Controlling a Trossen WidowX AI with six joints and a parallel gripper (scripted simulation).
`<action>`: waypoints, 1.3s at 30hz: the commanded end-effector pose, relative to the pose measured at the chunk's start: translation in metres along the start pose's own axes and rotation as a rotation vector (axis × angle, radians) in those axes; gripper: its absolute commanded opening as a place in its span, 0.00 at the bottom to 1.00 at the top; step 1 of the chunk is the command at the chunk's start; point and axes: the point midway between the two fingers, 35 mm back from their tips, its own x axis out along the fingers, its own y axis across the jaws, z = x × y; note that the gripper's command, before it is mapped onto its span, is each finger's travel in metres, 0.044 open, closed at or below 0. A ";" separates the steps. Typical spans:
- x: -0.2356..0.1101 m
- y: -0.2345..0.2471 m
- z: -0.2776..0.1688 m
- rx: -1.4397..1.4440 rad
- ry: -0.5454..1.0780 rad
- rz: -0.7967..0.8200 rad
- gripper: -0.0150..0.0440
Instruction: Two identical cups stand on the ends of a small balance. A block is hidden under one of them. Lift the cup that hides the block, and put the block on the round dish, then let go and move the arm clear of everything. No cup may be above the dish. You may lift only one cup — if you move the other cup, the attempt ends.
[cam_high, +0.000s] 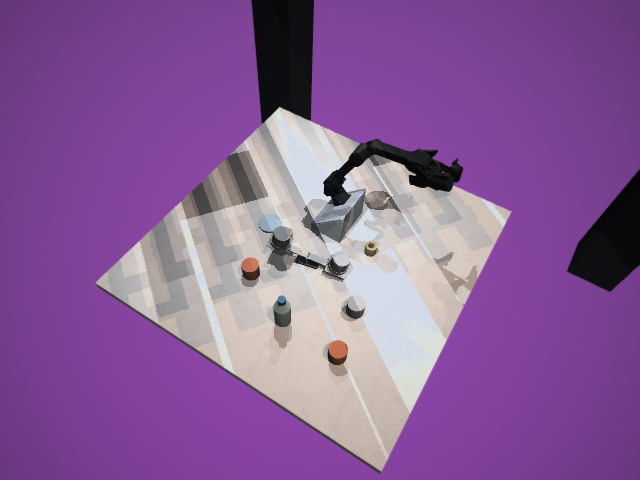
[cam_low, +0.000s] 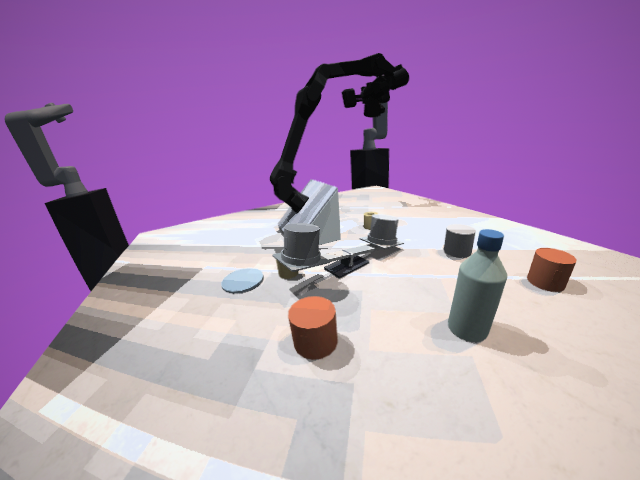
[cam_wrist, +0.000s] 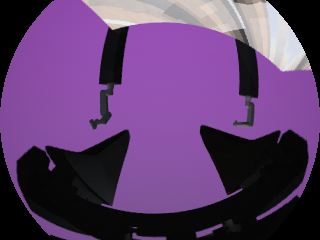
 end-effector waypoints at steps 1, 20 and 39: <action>-0.001 0.000 0.000 -0.003 -0.004 0.002 0.98; -0.073 -0.053 0.035 -0.305 -0.525 0.177 1.00; -0.171 -0.133 0.090 -0.504 -1.140 0.206 1.00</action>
